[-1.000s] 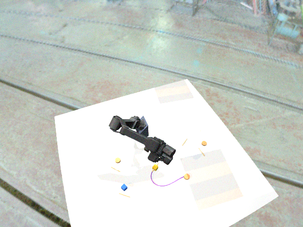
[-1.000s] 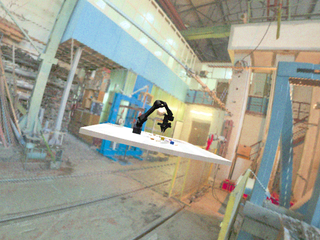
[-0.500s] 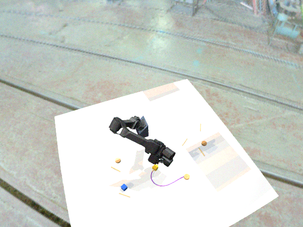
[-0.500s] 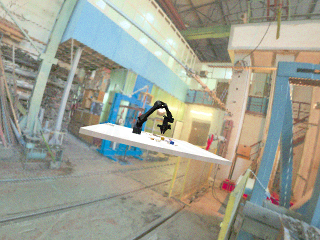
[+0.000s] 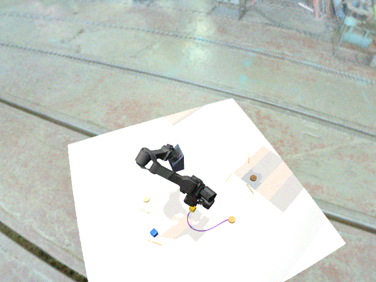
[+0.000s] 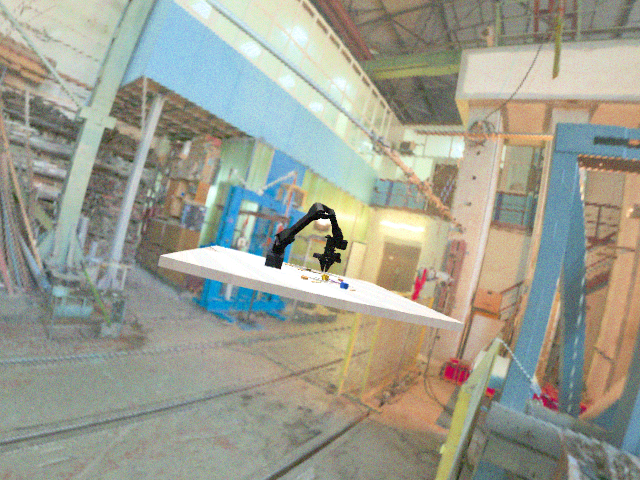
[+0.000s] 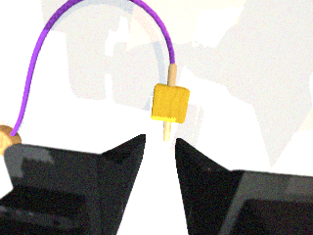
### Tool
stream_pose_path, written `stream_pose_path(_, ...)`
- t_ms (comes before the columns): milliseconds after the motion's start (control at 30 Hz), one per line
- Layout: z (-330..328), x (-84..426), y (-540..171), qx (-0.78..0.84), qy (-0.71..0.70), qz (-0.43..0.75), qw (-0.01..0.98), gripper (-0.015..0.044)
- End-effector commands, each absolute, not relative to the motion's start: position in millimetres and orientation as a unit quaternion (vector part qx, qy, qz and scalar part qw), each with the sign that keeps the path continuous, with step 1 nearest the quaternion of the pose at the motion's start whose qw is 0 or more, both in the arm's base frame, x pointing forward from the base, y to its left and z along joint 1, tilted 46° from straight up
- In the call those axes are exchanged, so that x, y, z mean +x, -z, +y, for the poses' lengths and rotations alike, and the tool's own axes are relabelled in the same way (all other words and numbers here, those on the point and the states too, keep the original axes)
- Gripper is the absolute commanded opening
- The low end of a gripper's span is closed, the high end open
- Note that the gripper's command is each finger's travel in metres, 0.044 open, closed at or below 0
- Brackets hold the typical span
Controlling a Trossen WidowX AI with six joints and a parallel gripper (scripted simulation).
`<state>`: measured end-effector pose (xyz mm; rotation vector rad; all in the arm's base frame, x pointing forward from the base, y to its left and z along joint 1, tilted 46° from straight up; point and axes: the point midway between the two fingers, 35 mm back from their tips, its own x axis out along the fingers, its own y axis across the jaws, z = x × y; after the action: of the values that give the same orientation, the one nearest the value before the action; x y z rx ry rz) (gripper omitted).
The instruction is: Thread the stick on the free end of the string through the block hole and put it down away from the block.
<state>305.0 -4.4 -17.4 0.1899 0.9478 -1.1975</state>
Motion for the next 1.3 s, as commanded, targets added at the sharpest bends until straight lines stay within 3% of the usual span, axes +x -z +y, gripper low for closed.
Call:
stream_pose_path(0,-11.0,304.4,22.9,0.081,0.542,0.429,0.718,0.0124)
stream_pose_path(700,-29.9,303.1,39.3,0.08,0.543,0.428,0.718,0.0124)
stream_pose_path(867,-28.3,303.2,38.7,0.084,0.543,0.428,0.717,0.0)
stream_pose_path(1267,-28.2,302.8,40.7,0.077,0.548,0.408,0.726,0.0)
